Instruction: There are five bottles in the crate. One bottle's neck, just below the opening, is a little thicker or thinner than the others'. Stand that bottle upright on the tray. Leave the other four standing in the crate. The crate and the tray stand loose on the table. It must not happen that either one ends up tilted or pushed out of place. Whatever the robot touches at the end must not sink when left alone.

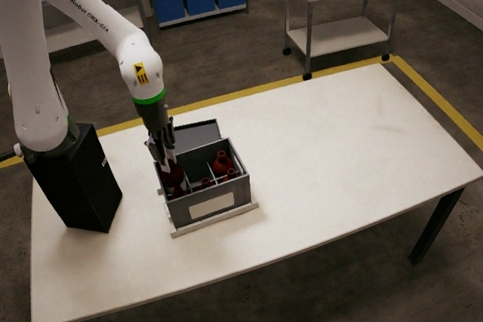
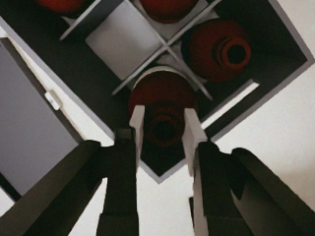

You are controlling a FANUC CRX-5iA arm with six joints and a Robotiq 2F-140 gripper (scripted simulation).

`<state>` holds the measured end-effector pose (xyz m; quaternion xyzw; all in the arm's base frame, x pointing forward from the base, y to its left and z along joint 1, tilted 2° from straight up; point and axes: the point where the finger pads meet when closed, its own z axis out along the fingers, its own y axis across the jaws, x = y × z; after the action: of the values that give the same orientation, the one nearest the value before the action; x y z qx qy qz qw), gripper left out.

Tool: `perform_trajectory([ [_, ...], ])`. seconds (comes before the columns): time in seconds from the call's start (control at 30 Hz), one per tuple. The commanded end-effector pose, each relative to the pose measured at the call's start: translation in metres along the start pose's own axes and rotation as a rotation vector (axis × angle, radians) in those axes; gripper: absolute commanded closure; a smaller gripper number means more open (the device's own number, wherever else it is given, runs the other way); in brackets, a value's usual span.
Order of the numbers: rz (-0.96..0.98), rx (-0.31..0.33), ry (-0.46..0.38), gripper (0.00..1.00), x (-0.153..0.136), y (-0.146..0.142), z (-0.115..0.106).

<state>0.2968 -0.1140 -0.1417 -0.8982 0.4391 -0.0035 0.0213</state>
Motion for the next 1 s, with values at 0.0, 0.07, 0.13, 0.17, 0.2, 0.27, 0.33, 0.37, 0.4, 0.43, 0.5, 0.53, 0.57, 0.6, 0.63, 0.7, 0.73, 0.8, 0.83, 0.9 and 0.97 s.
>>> perform_trajectory([
  [0.0,0.000,0.001,0.001,0.90,0.000,0.000,0.000],
  [0.07,0.000,0.001,0.001,0.90,0.000,0.000,0.000],
  [0.13,0.000,0.001,0.001,0.90,0.000,0.000,0.000],
  [0.17,0.000,0.001,0.001,0.90,0.000,0.000,0.000],
  [0.2,0.000,0.001,0.001,0.90,0.000,0.000,-0.001],
  [0.27,0.000,0.001,0.001,0.90,0.000,0.000,-0.001],
  [0.33,0.000,0.001,0.001,0.90,0.000,0.000,-0.002],
  [0.37,0.000,0.001,0.001,0.90,0.000,0.000,-0.002],
  [0.4,0.000,0.001,0.001,0.90,0.000,0.000,-0.002],
  [0.43,0.000,0.001,0.001,0.90,0.000,0.000,-0.002],
  [0.5,0.000,0.001,0.001,0.90,0.000,0.000,-0.003],
  [0.53,0.000,0.001,0.001,0.90,0.000,0.000,-0.003],
  [0.57,0.000,0.001,0.001,0.90,0.000,0.000,-0.004],
  [0.6,0.000,0.001,0.001,0.90,0.000,0.000,-0.005],
  [0.63,0.000,0.001,0.001,0.90,0.000,0.000,-0.006],
  [0.7,0.000,0.001,0.001,0.90,0.000,0.000,-0.007],
  [0.73,0.000,0.001,0.001,0.90,0.000,0.000,-0.008],
  [0.8,0.000,0.001,0.001,0.90,0.000,0.000,-0.010],
  [0.83,0.000,0.001,0.001,0.90,0.000,0.000,-0.011],
  [0.9,0.000,0.001,0.001,0.90,0.000,0.000,-0.013],
  [0.97,0.000,0.001,0.001,0.90,0.000,0.000,-0.014],
])
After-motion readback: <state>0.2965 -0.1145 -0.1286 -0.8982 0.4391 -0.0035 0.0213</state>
